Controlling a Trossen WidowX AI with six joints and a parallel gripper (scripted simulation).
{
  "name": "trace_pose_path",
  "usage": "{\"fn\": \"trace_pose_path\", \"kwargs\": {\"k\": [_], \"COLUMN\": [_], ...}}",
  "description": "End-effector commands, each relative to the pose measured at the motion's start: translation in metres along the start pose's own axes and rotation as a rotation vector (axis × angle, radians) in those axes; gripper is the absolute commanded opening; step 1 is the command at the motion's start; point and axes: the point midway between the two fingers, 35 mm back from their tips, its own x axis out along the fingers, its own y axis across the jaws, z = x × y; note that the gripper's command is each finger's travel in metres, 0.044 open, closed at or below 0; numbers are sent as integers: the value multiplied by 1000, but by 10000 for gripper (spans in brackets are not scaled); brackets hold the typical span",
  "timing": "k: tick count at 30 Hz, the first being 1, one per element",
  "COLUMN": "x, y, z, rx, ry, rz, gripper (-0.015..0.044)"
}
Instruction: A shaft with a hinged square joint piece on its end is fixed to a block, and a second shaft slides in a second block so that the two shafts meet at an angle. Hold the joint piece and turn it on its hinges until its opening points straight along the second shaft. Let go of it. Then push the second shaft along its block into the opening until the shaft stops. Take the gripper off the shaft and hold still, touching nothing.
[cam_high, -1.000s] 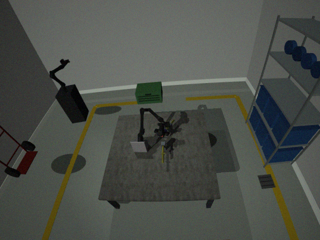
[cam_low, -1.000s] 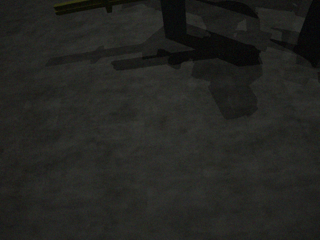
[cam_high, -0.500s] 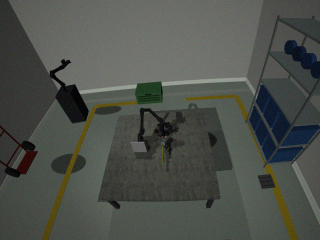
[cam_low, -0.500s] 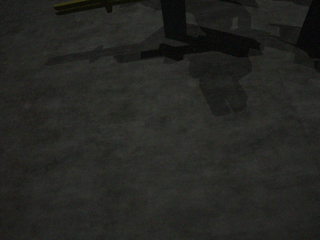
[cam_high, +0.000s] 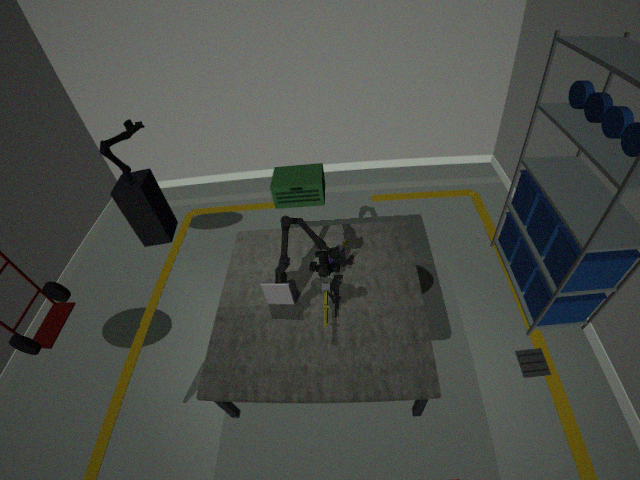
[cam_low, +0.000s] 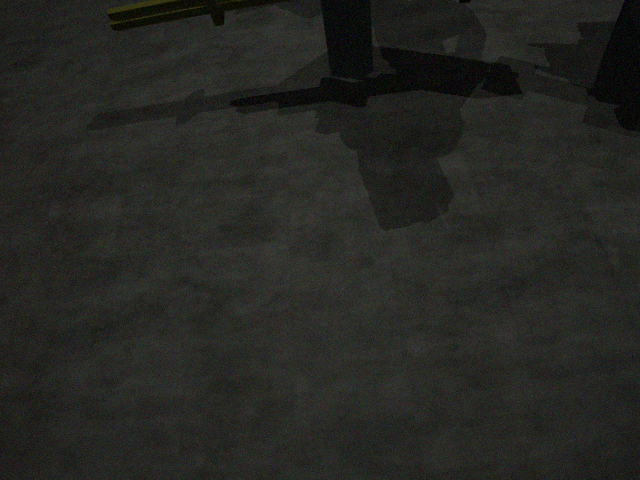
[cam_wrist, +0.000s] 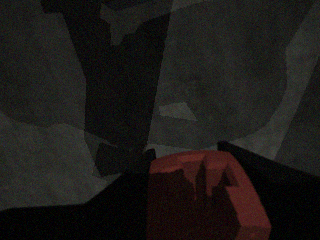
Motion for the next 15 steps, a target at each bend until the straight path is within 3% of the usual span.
{"fn": "trace_pose_path", "kwargs": {"k": [1,15], "x": [2,5], "y": [2,5], "z": [0,0], "rx": [-51,-122], "ry": [52,115], "rz": [-2,-7], "gripper": [0,0]}}
